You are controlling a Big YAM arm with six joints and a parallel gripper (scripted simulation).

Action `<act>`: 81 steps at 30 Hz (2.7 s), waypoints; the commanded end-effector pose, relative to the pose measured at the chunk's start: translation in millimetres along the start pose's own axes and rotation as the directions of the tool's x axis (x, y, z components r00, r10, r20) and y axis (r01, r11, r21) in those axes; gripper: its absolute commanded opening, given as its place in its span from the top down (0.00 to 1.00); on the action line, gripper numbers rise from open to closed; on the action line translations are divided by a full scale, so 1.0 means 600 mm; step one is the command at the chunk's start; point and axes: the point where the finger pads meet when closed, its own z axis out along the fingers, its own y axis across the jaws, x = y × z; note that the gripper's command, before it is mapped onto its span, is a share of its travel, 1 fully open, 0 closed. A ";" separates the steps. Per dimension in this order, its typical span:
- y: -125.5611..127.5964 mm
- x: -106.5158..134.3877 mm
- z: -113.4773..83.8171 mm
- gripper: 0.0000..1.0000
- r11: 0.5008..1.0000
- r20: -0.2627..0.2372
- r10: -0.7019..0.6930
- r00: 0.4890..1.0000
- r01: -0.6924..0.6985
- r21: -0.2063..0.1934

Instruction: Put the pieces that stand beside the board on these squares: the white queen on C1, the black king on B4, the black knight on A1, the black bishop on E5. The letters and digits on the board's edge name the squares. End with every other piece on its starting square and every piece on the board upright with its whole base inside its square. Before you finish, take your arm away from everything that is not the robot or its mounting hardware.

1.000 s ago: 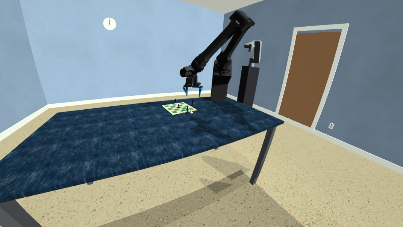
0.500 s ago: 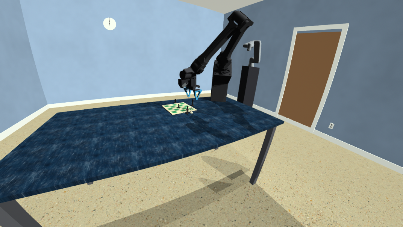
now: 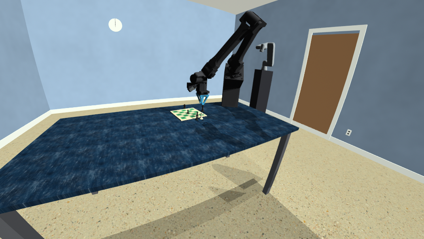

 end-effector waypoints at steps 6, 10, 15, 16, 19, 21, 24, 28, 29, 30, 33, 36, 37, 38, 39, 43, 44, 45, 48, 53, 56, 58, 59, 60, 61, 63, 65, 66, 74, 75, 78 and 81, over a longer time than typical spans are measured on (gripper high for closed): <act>0.007 -0.004 -0.006 0.60 1.000 0.017 0.022 1.000 -0.022 -0.005; 0.007 -0.004 -0.006 0.60 1.000 0.017 0.022 1.000 -0.022 -0.005; 0.007 -0.004 -0.006 0.60 1.000 0.017 0.022 1.000 -0.022 -0.006; 0.007 -0.004 -0.006 0.60 1.000 0.017 0.022 1.000 -0.022 -0.006; 0.007 -0.004 -0.006 0.60 1.000 0.017 0.022 1.000 -0.022 -0.006; 0.007 -0.004 -0.006 0.60 1.000 0.017 0.022 1.000 -0.022 -0.006; 0.007 -0.004 -0.006 0.60 1.000 0.017 0.022 1.000 -0.022 -0.006; 0.007 -0.003 -0.001 0.60 1.000 0.014 0.020 1.000 -0.020 -0.007; 0.006 -0.001 0.001 0.60 1.000 0.009 0.021 1.000 -0.021 -0.006; 0.005 0.001 0.004 0.60 1.000 0.004 0.022 1.000 -0.022 -0.005; 0.001 0.003 0.009 0.60 1.000 0.000 0.028 1.000 -0.028 -0.002; 0.002 0.001 0.013 0.60 1.000 0.001 0.026 1.000 -0.026 -0.002; 0.003 0.001 0.015 0.60 1.000 0.001 0.026 1.000 -0.026 -0.003; 0.003 0.000 0.016 0.60 1.000 0.002 0.025 1.000 -0.025 -0.003; 0.003 0.000 0.016 0.60 1.000 0.002 0.025 1.000 -0.025 -0.003; 0.005 -0.003 0.022 0.60 1.000 0.004 0.023 1.000 -0.023 -0.004; 0.006 -0.004 0.024 0.60 1.000 0.005 0.022 1.000 -0.022 -0.005; 0.006 -0.005 0.026 0.60 1.000 0.006 0.022 1.000 -0.022 -0.005; 0.007 -0.005 0.034 0.60 1.000 0.007 0.021 1.000 -0.021 -0.005; 0.006 -0.004 0.047 0.60 1.000 0.006 0.022 1.000 -0.022 -0.005; 0.006 -0.003 0.053 0.60 1.000 0.006 0.023 1.000 -0.023 -0.005; 0.002 -0.007 0.053 0.60 1.000 0.011 0.028 1.000 -0.027 -0.002; 0.006 -0.003 0.058 0.60 1.000 0.005 0.023 1.000 -0.023 -0.005; 0.006 -0.003 0.061 0.60 1.000 0.005 0.023 1.000 -0.023 -0.005; 0.005 -0.002 0.063 0.60 1.000 0.005 0.023 1.000 -0.023 -0.005; 0.005 -0.002 0.068 0.60 1.000 0.005 0.023 1.000 -0.023 -0.005; 0.005 -0.002 0.073 0.60 1.000 0.005 0.024 1.000 -0.024 -0.005; 0.005 -0.002 0.075 0.60 1.000 0.005 0.024 1.000 -0.024 -0.005; 0.005 -0.002 0.086 0.60 1.000 0.005 0.024 1.000 -0.024 -0.005; 0.002 -0.006 0.084 0.60 1.000 0.012 0.028 1.000 -0.028 -0.004; 0.006 -0.001 0.091 0.60 1.000 0.004 0.024 1.000 -0.024 -0.006; 0.002 -0.004 0.090 0.60 1.000 0.009 0.028 1.000 -0.028 -0.003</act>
